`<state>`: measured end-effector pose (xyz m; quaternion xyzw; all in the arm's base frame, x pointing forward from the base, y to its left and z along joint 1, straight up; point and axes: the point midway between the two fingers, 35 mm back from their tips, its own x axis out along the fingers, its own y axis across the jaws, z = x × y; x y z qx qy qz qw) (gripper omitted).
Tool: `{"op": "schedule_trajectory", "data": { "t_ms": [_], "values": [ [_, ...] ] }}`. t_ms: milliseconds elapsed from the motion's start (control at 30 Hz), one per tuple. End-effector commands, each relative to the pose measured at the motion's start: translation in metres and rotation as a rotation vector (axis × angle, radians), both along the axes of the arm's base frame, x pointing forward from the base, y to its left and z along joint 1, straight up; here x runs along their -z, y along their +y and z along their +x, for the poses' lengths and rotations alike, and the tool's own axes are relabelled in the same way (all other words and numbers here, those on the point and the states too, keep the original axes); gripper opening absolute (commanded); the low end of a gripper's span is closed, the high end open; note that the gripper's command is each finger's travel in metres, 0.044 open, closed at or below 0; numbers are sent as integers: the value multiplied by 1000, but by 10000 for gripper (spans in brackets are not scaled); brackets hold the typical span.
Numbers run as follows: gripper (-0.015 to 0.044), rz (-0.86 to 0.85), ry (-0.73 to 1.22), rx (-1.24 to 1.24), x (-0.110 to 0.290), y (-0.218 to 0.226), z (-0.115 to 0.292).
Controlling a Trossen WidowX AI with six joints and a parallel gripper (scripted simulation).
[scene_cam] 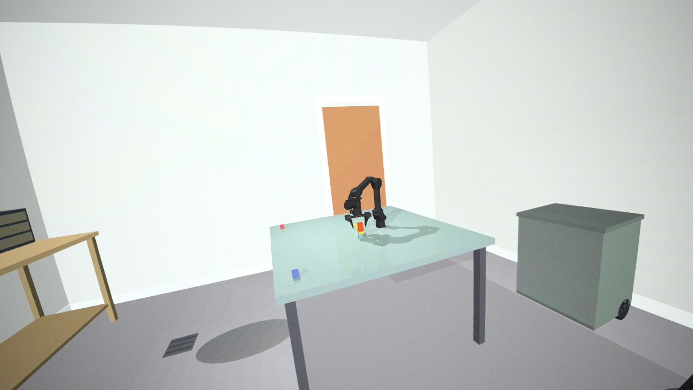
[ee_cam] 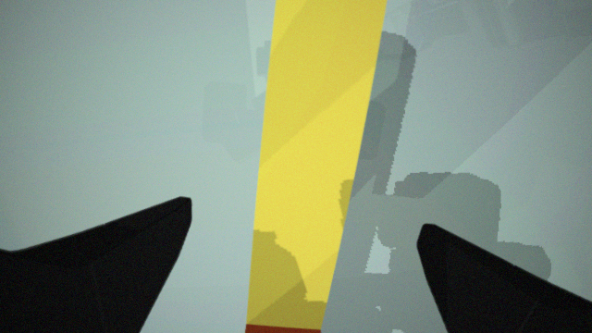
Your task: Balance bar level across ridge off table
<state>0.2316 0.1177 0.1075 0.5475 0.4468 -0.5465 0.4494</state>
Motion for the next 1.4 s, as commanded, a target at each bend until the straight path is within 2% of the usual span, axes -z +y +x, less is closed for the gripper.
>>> {"op": "schedule_trajectory", "data": {
  "t_ms": [0,100,167,1367],
  "values": [
    [440,11,-22,0,-45,3,6],
    [440,11,-22,0,-80,1,2],
    [440,11,-22,0,-88,0,0],
    [440,11,-22,0,-88,0,0]
  ]
}}
